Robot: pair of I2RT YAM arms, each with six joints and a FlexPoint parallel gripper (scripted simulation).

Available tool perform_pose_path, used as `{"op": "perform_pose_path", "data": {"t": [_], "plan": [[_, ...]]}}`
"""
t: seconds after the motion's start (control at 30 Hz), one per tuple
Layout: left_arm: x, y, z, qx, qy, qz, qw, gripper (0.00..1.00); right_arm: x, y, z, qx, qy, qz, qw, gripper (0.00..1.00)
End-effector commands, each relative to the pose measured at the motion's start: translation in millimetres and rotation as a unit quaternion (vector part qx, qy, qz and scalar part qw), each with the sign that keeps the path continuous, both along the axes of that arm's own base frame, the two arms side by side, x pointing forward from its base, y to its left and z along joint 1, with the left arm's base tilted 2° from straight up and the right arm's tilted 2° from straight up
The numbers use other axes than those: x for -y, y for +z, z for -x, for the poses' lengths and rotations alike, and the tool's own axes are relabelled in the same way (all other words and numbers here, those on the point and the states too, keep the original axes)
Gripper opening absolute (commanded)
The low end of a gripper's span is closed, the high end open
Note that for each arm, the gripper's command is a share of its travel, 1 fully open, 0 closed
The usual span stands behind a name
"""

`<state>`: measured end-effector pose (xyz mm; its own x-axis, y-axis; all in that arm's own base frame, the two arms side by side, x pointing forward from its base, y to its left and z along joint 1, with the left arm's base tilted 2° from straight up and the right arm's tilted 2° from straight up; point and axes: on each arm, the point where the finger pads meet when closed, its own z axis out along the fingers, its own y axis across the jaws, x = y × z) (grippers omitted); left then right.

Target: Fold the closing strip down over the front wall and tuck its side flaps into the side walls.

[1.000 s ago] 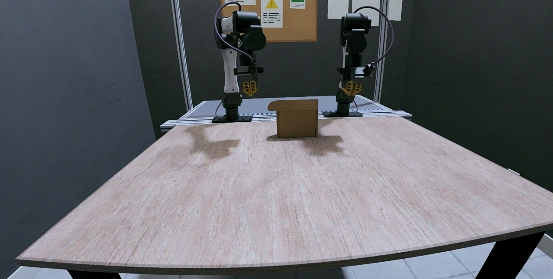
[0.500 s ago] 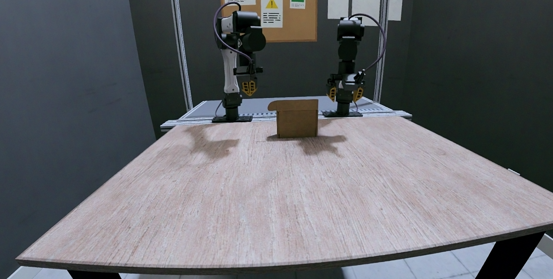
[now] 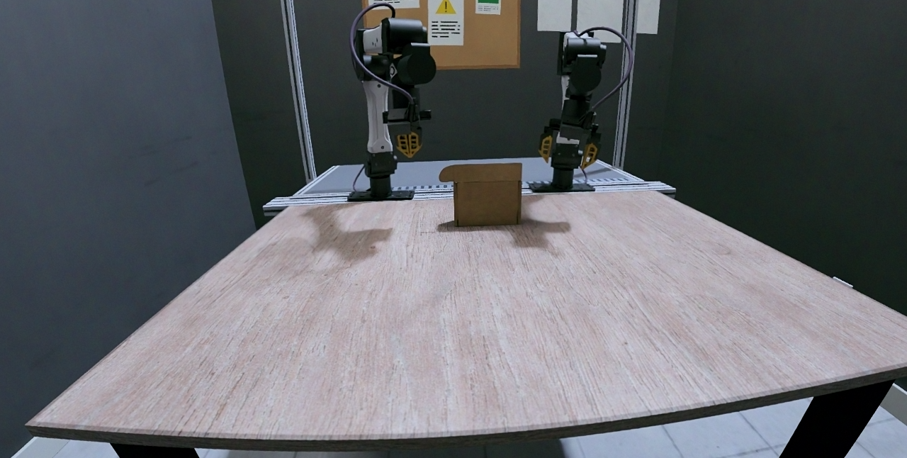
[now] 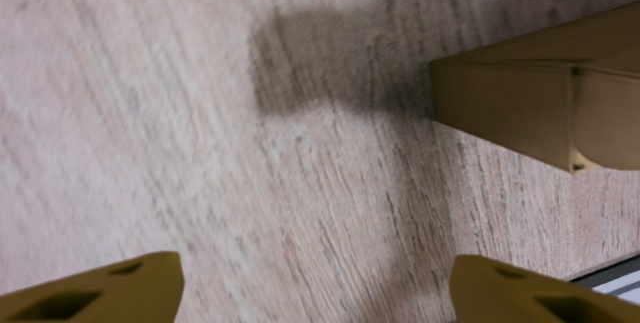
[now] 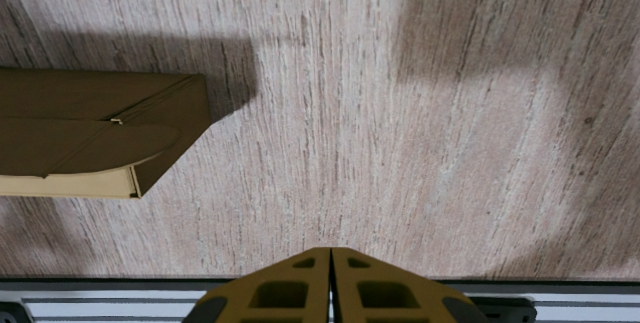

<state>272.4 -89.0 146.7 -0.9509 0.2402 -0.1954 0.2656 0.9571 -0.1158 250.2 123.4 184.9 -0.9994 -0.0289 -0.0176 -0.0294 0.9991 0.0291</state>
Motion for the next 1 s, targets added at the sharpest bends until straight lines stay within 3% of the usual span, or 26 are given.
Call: {"op": "perform_pose_path", "data": {"t": [0.0, 0.47, 0.97], "plan": [[6.3, 6.0, -5.6, 0.047, -0.052, 0.040, 0.997, 0.80, 1.0, 3.4, 0.3, 0.003, -0.002, 0.000, 1.000, 0.00], [6.4, 5.7, -5.6, 0.107, -0.137, 0.099, 0.980, 0.80, 1.0, 3.4, 0.3, 0.003, -0.002, 0.000, 1.000, 0.00], [6.4, -3.5, -6.5, 0.165, -0.241, 0.183, 0.939, 0.80, 1.0, 3.4, 0.3, 0.003, -0.002, 0.000, 1.000, 0.00]]}}
